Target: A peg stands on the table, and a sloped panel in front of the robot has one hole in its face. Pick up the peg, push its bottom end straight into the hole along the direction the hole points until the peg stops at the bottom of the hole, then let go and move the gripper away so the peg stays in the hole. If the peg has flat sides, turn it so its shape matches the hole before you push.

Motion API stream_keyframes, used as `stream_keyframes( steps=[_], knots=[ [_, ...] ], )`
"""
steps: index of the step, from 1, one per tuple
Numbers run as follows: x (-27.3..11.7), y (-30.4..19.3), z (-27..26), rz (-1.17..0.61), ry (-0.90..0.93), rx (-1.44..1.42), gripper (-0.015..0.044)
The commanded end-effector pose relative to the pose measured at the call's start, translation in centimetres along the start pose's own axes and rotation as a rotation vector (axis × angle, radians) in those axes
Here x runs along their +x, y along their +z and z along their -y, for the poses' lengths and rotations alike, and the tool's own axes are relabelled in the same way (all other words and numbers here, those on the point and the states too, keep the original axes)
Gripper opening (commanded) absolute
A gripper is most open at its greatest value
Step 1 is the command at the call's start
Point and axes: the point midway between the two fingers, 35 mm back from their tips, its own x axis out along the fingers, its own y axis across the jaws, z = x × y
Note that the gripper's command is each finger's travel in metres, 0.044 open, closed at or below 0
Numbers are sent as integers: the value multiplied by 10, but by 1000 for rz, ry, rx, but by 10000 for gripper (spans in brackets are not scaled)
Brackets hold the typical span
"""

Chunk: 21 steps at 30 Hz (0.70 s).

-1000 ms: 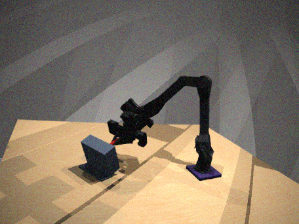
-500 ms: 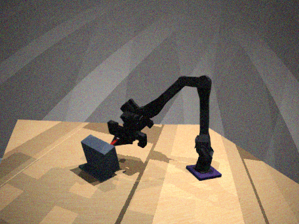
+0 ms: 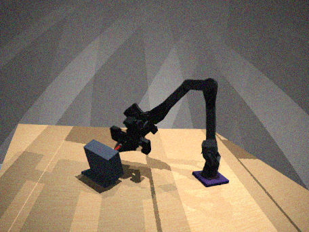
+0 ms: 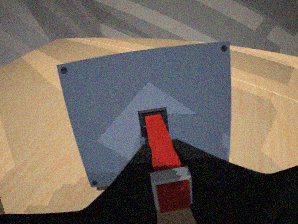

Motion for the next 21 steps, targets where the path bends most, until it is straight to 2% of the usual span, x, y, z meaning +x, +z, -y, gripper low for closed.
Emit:
stream_keyframes(
  steps=[1,21],
  knots=[
    [3,-2,0,-3,-1,6,0],
    [17,-1,0,-2,-1,6,0]
  ],
)
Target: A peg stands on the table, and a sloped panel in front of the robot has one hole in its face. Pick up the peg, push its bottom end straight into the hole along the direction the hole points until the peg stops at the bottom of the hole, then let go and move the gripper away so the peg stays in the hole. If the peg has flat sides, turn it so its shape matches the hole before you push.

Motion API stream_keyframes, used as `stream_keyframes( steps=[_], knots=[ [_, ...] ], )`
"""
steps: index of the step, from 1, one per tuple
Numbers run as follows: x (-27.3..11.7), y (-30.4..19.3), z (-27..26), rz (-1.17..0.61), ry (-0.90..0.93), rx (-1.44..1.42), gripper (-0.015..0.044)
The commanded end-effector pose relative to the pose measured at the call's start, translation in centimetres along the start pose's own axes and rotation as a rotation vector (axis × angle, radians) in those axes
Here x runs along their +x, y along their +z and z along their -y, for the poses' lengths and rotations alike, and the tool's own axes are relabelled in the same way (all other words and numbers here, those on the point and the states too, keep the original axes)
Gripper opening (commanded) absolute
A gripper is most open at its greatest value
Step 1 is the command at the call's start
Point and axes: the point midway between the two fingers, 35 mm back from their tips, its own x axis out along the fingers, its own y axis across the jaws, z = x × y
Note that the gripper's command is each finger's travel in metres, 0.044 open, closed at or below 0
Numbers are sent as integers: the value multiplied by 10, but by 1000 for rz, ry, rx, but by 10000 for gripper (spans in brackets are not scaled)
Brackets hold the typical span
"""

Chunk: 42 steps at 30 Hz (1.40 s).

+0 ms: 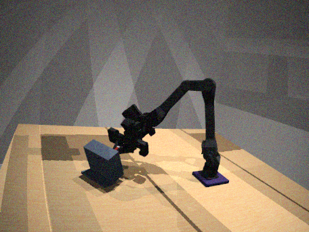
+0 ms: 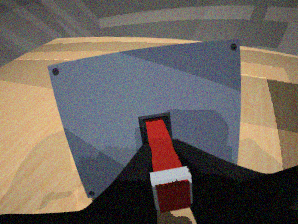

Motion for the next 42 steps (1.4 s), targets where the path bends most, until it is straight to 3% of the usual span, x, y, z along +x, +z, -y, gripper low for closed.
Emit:
stream_keyframes(
  steps=[1,28,42],
  knots=[
    [3,-1,0,-3,-2,5,0],
    [11,0,0,0,1,1,0],
    [10,0,0,0,1,1,368]
  ],
)
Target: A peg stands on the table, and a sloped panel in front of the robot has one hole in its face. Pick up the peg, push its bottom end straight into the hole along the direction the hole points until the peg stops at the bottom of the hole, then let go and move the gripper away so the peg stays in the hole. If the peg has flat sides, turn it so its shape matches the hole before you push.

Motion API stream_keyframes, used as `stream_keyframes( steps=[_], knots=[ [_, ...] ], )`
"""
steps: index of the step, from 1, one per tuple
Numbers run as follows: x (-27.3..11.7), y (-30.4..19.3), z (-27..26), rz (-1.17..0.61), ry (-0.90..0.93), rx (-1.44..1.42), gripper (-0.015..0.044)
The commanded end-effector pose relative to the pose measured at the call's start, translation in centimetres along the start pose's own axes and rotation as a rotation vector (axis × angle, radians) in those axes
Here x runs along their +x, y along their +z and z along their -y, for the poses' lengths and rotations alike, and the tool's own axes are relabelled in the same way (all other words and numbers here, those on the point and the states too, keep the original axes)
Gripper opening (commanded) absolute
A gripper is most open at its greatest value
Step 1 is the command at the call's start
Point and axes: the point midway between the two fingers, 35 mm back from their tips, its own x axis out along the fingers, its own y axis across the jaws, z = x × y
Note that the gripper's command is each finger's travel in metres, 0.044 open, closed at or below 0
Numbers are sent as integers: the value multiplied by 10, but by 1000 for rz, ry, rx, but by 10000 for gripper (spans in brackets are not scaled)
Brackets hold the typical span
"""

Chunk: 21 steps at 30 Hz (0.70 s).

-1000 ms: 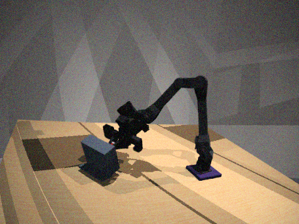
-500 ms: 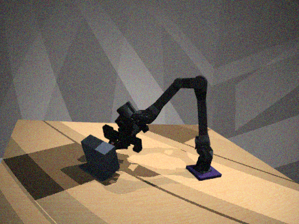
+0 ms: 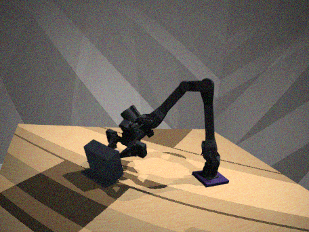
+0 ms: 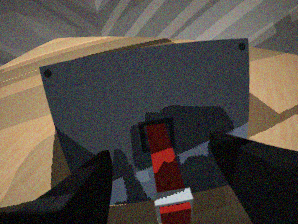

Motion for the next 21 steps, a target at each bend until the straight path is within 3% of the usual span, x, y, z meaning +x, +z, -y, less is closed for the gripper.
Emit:
stream_keyframes(
  steps=[1,3,21],
  knots=[
    [-1,0,0,-1,0,-1,394],
    [-3,-1,0,-3,0,-1,440],
    [-23,-6,4,-21,3,-1,440]
  ],
)
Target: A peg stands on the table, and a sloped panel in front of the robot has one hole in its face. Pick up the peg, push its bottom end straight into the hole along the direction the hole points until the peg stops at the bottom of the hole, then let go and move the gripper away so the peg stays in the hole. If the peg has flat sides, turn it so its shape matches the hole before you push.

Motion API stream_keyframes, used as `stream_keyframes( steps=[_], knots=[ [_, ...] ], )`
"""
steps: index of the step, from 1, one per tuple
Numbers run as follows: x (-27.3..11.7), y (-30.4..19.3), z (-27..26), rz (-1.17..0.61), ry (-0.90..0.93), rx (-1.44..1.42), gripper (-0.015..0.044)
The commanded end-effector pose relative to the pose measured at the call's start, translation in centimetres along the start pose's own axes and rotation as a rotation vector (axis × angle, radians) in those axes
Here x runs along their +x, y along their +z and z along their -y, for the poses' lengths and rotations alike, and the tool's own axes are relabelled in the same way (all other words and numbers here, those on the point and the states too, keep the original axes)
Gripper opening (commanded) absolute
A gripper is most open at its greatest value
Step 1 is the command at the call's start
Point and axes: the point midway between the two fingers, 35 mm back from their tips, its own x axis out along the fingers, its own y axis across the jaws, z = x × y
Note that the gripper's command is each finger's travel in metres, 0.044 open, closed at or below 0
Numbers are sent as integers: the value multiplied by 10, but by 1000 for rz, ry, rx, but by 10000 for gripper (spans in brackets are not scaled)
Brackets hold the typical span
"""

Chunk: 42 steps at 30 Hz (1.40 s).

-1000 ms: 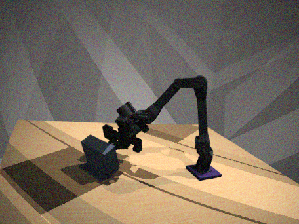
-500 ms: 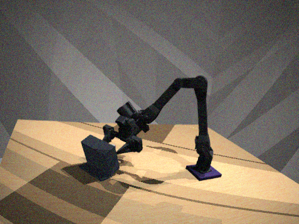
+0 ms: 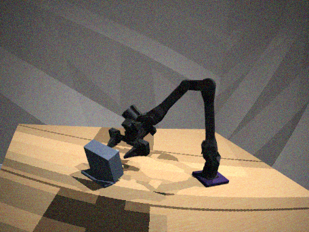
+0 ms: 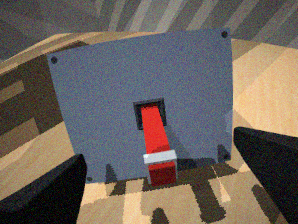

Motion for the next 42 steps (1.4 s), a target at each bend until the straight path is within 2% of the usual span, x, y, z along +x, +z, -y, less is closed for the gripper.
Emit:
stream_keyframes(
  steps=[1,42],
  knots=[
    [-5,1,2,1,1,-8,440],
    [-52,-9,4,-6,2,-1,440]
  ],
)
